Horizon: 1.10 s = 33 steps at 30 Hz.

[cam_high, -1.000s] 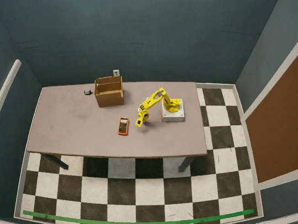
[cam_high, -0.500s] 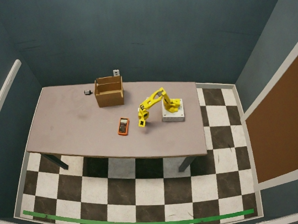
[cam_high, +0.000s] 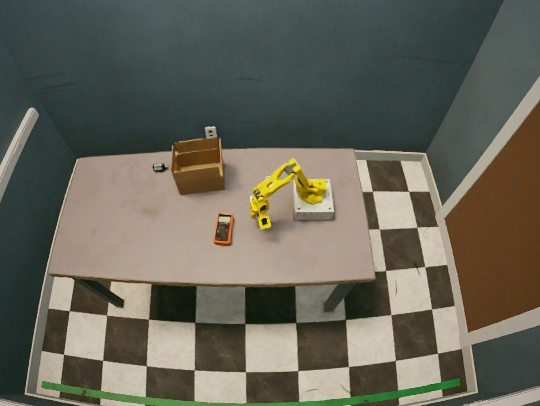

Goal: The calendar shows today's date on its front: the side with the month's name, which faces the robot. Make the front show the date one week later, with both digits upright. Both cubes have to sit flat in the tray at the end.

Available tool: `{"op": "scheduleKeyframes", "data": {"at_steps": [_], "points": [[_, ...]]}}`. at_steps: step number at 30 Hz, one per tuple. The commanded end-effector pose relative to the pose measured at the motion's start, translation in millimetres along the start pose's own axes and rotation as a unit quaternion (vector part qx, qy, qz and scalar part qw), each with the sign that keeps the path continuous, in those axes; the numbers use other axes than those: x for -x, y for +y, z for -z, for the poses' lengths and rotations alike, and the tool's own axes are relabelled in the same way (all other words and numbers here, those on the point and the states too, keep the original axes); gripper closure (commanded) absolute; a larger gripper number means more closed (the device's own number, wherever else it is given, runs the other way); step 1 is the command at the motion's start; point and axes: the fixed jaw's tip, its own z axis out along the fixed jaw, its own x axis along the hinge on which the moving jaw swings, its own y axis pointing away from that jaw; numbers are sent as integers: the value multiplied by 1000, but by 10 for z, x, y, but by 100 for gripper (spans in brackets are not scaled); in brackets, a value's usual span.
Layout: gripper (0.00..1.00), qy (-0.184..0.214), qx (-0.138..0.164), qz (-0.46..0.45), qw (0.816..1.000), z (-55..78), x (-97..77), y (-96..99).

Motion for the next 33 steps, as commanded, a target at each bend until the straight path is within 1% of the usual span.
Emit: {"op": "scheduleKeyframes", "data": {"at_steps": [1,6,12,14,21,29,31,33], "points": [[100,-2,-11,71,997,11,-23,-50],[100,-1,-11,170,985,4,-51,-58],[100,0,-11,285,958,-4,-83,-72],[100,0,-11,285,958,-4,-83,-72],[100,2,-11,409,912,-14,-115,-91],[100,3,-10,529,848,-23,-145,-114],[100,3,-10,529,848,-23,-145,-114],[100,4,-10,555,832,-25,-151,-119]]}}
